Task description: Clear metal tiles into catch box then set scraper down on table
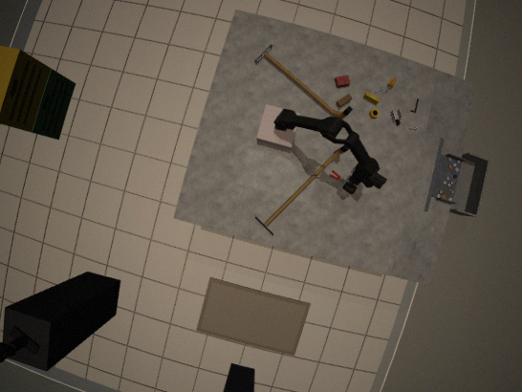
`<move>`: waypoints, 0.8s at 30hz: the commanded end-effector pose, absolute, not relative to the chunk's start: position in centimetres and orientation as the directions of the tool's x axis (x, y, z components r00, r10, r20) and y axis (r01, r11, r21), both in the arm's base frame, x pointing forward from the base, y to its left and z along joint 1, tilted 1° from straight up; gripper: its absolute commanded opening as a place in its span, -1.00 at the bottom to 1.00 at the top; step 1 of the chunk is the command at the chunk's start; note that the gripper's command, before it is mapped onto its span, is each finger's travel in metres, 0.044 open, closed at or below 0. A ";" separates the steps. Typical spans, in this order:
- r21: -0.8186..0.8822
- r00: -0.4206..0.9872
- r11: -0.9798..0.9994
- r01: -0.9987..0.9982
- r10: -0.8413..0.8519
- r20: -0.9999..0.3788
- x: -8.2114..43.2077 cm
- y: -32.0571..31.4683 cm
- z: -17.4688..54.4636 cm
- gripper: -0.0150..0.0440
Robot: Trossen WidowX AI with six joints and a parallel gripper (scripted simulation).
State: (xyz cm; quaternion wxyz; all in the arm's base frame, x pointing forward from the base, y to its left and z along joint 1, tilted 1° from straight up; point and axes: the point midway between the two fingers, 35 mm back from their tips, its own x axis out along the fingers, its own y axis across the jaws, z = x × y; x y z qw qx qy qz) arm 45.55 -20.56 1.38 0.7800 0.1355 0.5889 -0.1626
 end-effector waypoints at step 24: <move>0.011 0.236 0.911 0.412 -0.094 -0.967 42.3 -22.3 0.4 -0.49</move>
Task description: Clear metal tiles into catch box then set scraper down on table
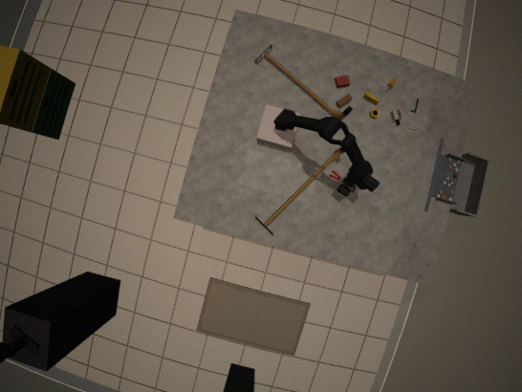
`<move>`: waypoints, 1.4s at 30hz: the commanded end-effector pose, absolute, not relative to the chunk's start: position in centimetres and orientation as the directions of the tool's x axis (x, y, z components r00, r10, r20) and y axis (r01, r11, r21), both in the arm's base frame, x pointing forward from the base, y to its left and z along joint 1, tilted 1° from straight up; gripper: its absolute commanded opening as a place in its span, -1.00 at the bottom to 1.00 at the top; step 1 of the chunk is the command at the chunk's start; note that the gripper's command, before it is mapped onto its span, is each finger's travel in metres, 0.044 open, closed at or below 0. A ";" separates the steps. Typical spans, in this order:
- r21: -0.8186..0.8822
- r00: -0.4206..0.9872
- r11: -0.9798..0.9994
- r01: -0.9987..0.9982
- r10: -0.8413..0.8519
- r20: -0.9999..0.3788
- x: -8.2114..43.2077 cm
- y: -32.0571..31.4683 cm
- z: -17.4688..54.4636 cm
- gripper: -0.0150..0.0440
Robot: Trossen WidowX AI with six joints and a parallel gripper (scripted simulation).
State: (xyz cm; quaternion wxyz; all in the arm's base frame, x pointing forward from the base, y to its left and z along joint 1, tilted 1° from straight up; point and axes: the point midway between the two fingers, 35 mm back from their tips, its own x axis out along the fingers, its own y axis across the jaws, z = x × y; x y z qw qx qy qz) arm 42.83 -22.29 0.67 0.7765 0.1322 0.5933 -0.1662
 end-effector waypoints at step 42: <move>0.006 0.227 0.911 0.412 -0.095 -0.969 35.8 -25.3 0.3 -0.49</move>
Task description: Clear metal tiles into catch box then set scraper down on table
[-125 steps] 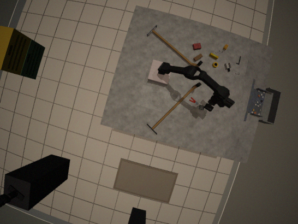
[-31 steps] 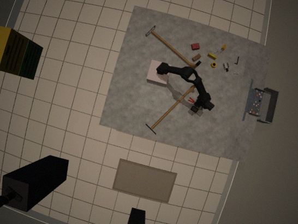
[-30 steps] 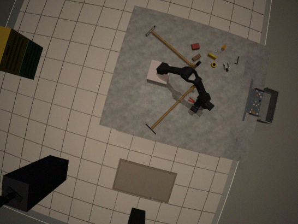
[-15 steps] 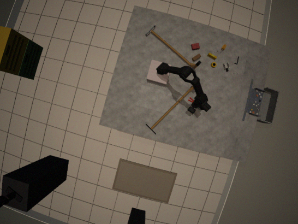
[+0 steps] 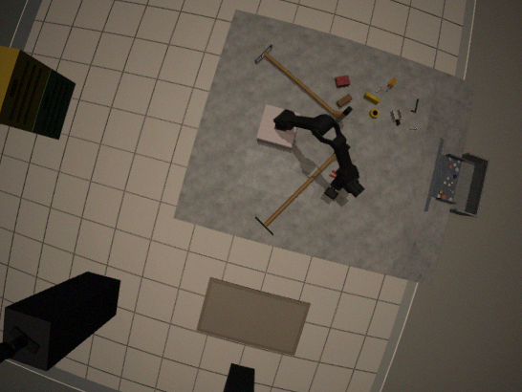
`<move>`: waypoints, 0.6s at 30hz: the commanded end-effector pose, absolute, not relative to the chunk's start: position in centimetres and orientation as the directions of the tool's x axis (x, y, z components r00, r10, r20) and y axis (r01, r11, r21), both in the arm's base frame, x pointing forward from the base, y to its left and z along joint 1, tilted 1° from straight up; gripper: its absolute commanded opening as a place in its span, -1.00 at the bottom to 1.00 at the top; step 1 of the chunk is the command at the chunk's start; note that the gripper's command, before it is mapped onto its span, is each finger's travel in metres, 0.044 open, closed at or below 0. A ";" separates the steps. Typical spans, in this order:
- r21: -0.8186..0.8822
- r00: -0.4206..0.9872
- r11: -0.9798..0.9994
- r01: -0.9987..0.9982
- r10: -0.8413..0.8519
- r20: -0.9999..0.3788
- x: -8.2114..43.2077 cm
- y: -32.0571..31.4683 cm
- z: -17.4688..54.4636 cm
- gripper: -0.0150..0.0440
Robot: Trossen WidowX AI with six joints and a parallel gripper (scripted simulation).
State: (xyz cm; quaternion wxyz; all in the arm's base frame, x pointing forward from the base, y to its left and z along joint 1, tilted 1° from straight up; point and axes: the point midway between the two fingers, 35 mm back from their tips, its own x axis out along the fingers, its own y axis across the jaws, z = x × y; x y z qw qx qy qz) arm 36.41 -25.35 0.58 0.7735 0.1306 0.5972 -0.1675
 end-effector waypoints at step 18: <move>0.005 0.224 0.911 0.412 -0.096 -0.970 32.9 -26.1 0.2 -0.49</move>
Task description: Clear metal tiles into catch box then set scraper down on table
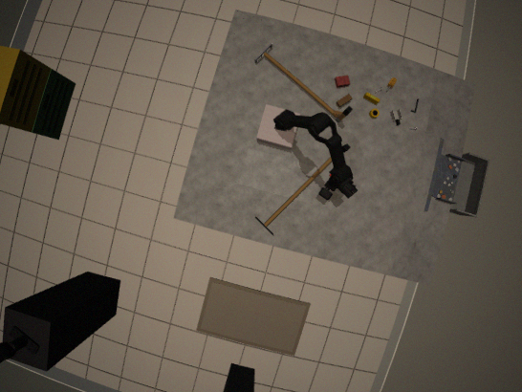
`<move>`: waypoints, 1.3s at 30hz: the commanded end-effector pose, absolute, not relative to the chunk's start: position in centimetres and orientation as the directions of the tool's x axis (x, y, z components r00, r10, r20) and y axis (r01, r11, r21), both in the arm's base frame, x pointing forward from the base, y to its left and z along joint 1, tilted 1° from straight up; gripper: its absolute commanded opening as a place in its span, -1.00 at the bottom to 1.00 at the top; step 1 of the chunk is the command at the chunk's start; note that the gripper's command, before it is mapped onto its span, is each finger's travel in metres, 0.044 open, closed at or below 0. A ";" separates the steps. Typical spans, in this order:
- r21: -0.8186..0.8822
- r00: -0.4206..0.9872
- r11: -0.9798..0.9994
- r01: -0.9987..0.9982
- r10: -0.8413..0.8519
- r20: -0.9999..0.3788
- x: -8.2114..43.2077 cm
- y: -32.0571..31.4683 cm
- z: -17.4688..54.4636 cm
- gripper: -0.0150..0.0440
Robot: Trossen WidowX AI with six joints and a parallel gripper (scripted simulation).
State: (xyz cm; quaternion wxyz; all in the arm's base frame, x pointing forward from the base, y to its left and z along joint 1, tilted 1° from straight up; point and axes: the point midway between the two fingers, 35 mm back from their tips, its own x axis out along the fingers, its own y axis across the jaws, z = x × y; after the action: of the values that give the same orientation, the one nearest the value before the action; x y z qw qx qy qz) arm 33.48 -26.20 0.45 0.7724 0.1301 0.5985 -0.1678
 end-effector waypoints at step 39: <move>0.003 0.220 0.911 0.412 -0.097 -0.971 26.4 -26.7 -0.3 -0.49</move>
State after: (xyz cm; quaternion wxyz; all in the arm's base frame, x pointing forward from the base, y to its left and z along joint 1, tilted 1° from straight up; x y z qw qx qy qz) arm 26.94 -26.96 -0.04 0.7709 0.1293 0.6005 -0.1685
